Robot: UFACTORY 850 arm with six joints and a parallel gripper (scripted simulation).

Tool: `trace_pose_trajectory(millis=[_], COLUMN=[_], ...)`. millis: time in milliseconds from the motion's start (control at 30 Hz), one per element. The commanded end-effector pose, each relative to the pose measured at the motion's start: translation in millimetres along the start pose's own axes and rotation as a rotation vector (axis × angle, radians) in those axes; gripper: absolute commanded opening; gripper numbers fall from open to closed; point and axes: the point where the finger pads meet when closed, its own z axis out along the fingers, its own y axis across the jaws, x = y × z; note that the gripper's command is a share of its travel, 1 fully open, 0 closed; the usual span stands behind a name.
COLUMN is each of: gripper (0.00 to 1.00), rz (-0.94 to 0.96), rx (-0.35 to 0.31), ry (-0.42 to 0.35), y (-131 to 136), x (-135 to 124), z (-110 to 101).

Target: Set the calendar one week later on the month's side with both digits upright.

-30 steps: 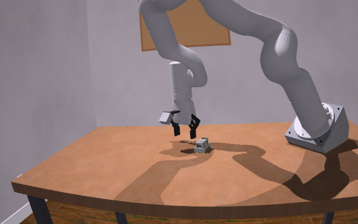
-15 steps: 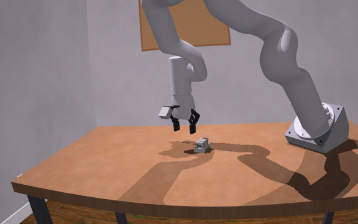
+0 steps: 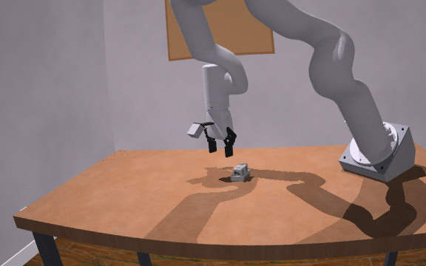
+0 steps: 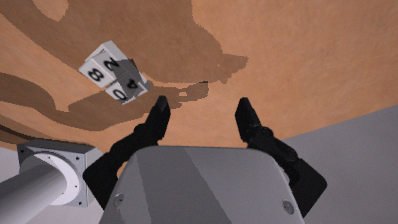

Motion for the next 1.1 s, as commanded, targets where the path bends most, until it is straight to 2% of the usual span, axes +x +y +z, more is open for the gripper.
trace_pose_trajectory(millis=[0, 167, 333, 500, 667, 833, 933, 1067], gripper=[1.0, 1.0, 1.0, 1.0, 1.0, 1.0, 1.0, 1.0], rz=[0.054, 0.08, 0.268, 0.279, 0.304, 0.493, 0.503, 0.503], rx=[0.004, 0.004, 0.004, 0.004, 0.003, 0.003, 0.003, 0.003], ry=[-0.004, -0.004, -0.005, -0.005, -0.005, -0.005, -0.005, -0.005], y=[-16.5, -19.0, -22.2, -39.4, -41.9, -45.1, -62.3, -64.4], x=[-10.9, -12.6, -14.7, -26.0, -27.7, -29.8, -41.2, -42.5], z=[-0.6, -0.6, -0.6, -0.8, -0.8, -0.8, -0.9, -0.9])
